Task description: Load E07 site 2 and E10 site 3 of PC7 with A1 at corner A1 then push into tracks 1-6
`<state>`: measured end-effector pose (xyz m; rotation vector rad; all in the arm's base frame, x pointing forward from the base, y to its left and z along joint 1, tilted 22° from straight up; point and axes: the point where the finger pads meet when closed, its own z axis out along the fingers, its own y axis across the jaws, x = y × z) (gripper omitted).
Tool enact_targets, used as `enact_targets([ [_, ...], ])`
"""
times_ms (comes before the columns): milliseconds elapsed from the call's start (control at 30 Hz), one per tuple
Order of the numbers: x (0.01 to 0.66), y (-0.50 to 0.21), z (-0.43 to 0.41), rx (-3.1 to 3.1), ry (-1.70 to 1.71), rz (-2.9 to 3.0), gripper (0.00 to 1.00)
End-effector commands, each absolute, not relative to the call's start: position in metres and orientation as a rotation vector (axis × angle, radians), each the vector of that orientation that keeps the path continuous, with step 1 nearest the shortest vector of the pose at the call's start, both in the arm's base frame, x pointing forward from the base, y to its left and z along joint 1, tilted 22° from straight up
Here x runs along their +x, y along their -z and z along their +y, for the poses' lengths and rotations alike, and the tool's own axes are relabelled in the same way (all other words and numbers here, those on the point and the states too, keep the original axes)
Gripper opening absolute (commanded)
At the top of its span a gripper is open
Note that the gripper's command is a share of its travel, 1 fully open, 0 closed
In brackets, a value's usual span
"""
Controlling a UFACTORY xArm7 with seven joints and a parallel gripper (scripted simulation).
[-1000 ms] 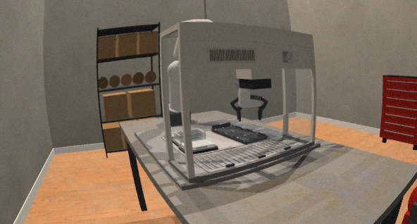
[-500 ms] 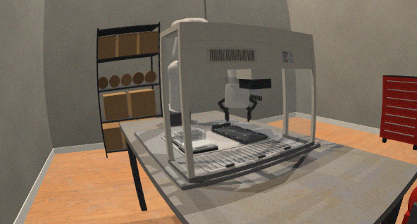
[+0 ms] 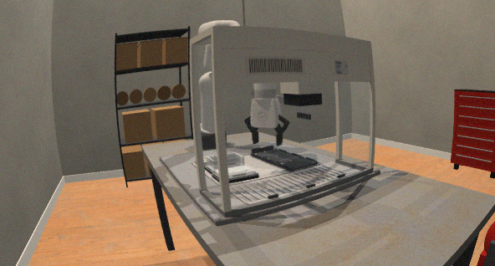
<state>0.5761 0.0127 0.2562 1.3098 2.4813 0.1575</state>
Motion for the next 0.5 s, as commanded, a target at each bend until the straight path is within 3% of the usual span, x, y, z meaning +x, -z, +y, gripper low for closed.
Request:
enact_targets([
  [0,0.573,-0.261,-0.006,1.455,-0.19,2.395,1.0],
  [467,0.558,-0.268,-0.057,1.728,-0.247,2.21,1.0],
])
